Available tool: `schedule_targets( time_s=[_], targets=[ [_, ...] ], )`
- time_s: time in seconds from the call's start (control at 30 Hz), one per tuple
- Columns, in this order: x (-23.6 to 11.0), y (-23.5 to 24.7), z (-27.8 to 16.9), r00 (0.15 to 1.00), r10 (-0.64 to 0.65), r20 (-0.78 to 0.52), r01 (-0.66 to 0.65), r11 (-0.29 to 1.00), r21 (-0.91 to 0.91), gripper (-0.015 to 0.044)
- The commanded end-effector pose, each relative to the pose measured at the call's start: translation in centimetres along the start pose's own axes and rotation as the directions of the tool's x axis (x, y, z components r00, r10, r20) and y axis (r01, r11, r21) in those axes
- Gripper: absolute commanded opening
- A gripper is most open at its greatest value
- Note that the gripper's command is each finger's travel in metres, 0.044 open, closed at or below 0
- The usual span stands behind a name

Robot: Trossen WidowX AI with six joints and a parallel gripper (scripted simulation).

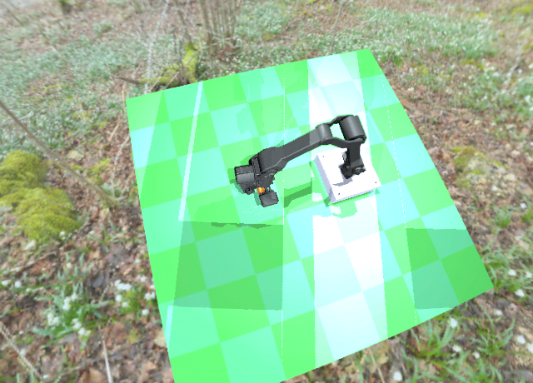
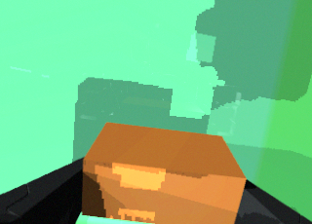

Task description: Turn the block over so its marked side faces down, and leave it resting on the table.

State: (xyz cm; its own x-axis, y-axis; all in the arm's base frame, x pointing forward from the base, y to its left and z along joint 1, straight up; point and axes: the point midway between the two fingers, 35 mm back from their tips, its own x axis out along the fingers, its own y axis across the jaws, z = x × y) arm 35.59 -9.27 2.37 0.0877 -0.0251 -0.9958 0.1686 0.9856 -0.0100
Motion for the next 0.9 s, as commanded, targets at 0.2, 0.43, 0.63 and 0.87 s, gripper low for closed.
schedule_targets(
  time_s=[0.2,0.43,0.63,0.87],
  targets=[
    [0.68,0.02,0.10,0.990,0.005,0.144,-0.006,1.000,0.004,0.0000],
    [1.00,0.01,0.02,0.968,0.005,0.250,-0.006,1.000,0.004,0.0000],
    [1.08,0.02,-0.18,0.941,0.005,0.338,-0.006,1.000,0.003,0.0000],
    [0.97,0.04,-0.60,0.899,0.003,0.438,-0.004,1.000,0.001,0.0000]
  ],
)
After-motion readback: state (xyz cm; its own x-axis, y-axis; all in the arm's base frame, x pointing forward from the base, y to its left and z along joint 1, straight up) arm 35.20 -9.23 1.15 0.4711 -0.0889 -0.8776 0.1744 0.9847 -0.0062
